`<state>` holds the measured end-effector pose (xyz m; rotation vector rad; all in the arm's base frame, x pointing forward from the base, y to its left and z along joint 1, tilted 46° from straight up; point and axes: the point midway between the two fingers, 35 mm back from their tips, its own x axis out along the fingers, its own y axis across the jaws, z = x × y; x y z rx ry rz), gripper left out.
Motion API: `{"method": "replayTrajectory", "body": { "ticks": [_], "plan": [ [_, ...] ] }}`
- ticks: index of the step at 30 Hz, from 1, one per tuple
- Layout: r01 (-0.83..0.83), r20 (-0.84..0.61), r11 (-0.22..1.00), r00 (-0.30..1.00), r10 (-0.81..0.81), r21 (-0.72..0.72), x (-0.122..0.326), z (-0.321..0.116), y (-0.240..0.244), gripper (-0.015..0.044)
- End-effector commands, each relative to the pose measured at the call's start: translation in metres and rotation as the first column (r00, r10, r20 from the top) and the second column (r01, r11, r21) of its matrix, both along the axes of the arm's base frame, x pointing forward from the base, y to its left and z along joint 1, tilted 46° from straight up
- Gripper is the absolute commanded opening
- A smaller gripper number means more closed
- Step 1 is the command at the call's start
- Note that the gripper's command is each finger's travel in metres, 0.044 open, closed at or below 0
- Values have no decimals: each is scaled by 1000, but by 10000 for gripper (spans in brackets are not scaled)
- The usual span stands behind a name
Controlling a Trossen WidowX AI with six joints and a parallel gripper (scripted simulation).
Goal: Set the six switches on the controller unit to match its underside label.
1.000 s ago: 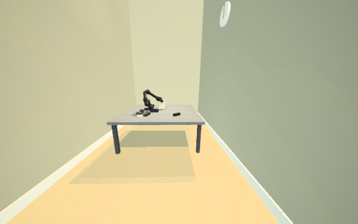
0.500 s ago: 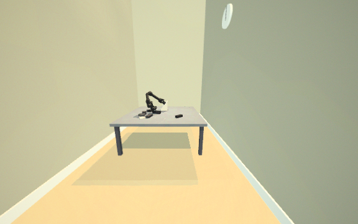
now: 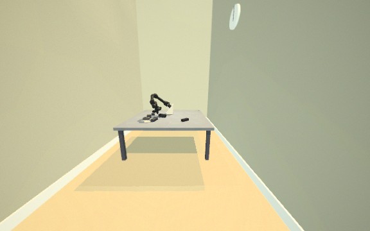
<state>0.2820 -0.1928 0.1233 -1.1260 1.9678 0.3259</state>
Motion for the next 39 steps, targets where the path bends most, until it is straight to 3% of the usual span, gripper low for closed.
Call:
{"method": "replayTrajectory", "body": {
  "ticks": [1,13,24,39],
  "plan": [
    [5,-3,1000,1000,-5,3,0,1,3,0],
    [-123,129,978,981,146,-167,-2,-62,59,0],
    [-215,274,921,910,310,-326,-37,-105,103,0],
    [-230,304,907,889,343,-352,-48,-112,109,0]
  ]
}}
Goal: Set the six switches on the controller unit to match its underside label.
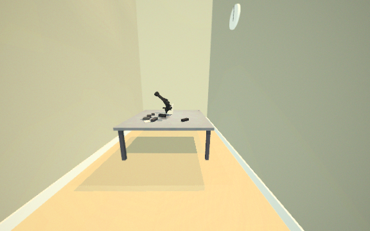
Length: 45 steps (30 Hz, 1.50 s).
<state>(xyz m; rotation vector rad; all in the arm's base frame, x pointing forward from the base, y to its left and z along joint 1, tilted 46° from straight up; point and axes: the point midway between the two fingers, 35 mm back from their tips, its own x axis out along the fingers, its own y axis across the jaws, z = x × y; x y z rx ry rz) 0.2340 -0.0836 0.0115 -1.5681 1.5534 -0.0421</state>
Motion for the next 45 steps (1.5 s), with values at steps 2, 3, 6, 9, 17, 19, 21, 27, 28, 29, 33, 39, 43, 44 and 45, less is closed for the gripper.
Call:
{"method": "replayTrajectory", "body": {
  "ticks": [2,3,6,9,17,19,21,27,28,29,33,39,43,44,45],
  "plan": [
    [10,-10,1000,1000,-10,8,3,3,-2,0],
    [22,-22,1000,1000,-22,18,6,8,-4,0],
    [69,-65,996,996,-65,55,16,26,-14,0],
    [116,-108,989,989,-106,94,22,48,-25,0],
    [186,-166,971,973,-161,152,22,85,-44,0],
    [186,-166,971,973,-161,152,22,85,-44,0],
    [186,-166,971,973,-161,152,22,83,-45,0],
    [186,-166,971,973,-161,153,22,76,-52,0],
    [186,-166,971,973,-161,153,22,75,-53,0],
    [186,-166,971,973,-161,153,22,74,-54,0],
    [186,-166,971,973,-161,152,22,70,-59,0],
    [186,-166,971,973,-161,152,22,64,-66,0],
    [186,-166,971,973,-161,151,21,60,-71,0],
    [186,-166,971,973,-161,150,21,59,-71,0],
    [186,-166,971,973,-161,150,21,59,-71,0]
  ]
}}
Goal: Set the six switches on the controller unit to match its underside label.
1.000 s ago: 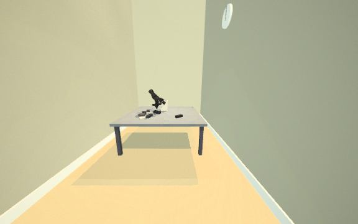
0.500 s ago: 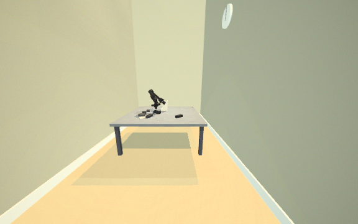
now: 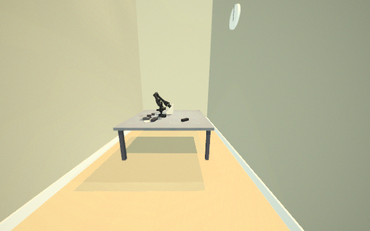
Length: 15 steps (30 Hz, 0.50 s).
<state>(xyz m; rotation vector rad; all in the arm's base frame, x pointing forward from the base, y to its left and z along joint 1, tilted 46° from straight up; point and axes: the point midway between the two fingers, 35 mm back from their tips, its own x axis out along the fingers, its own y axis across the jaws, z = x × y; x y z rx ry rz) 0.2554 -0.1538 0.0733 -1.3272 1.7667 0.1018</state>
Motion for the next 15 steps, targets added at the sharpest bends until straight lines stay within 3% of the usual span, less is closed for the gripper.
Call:
{"method": "replayTrajectory", "body": {
  "ticks": [1,15],
  "plan": [
    [-4,-2,1000,1000,4,4,-1,-3,-2,0],
    [-4,-2,1000,1000,4,4,-1,-7,-6,0]
  ]
}}
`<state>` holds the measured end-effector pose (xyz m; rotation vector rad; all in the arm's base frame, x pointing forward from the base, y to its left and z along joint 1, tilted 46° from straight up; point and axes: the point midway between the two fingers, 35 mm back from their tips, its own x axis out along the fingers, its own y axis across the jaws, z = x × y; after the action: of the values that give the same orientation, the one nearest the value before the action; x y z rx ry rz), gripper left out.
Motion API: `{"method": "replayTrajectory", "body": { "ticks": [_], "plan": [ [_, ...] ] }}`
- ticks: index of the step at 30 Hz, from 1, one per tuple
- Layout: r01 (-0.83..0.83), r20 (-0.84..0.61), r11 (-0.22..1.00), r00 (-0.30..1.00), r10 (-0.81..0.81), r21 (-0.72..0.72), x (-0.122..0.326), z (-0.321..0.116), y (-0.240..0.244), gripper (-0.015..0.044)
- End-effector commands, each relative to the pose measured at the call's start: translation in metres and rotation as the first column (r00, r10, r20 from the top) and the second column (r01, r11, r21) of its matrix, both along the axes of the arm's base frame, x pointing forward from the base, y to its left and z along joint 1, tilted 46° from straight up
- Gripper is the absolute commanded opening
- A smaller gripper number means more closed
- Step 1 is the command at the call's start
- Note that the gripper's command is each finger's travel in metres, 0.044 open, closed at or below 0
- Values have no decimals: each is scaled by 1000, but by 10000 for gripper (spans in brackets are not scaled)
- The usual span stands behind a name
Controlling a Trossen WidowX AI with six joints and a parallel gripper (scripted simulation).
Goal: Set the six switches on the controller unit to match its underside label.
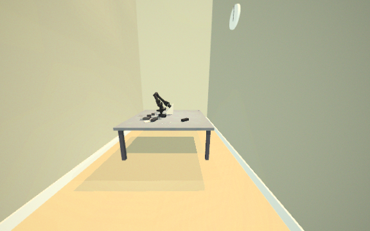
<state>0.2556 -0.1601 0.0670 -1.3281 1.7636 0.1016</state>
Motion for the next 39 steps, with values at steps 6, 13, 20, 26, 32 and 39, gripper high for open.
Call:
{"method": "replayTrajectory", "body": {
  "ticks": [6,13,20,26,32,39],
  "plan": [
    [-1,-2,1000,1000,1,5,1,14,17,0],
    [-2,-5,1000,1000,2,6,0,29,33,0],
    [-2,-5,1000,1000,2,4,-6,9,52,0],
    [-2,-5,1000,1000,2,5,-5,4,47,0],
    [-2,-5,1000,1000,2,6,-5,-3,40,0],
    [-2,-5,1000,1000,2,6,-5,-11,32,0]
  ]
}}
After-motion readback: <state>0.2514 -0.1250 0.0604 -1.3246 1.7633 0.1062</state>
